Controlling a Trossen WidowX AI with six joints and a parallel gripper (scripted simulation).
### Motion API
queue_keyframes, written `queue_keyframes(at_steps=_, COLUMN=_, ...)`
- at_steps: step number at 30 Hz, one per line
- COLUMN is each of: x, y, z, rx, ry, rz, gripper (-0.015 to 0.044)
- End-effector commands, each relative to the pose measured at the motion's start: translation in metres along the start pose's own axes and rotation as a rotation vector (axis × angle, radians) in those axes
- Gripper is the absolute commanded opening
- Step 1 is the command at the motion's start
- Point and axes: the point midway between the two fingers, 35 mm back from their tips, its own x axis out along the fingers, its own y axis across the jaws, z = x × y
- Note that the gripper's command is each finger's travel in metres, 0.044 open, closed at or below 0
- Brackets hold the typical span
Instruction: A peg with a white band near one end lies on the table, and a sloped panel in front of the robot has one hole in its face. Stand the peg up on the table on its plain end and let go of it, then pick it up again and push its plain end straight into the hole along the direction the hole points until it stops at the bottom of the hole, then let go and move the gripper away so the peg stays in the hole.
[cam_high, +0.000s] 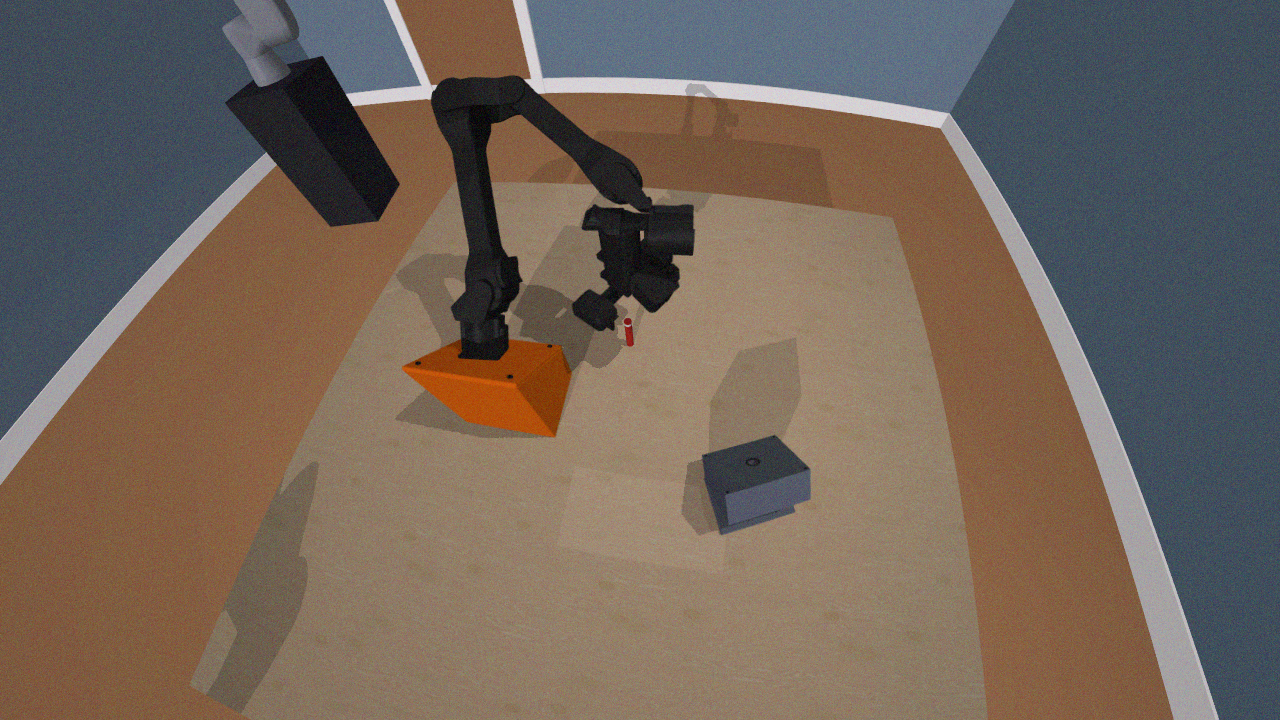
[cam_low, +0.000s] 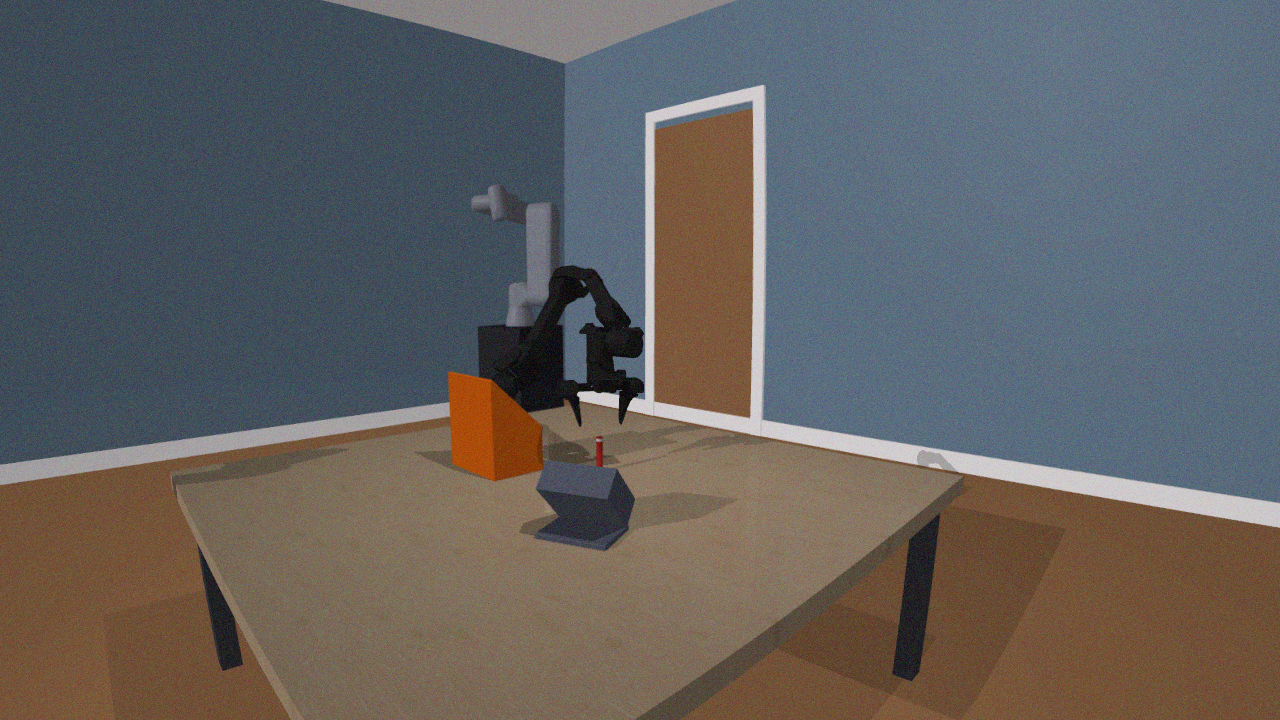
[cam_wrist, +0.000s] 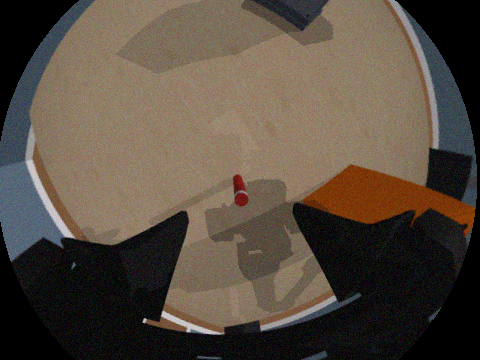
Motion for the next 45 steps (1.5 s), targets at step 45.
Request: queue_keyframes(at_steps=45, x=0.07, y=-0.002, z=-0.003, rx=0.005, ry=0.009, rz=0.003, gripper=0.044)
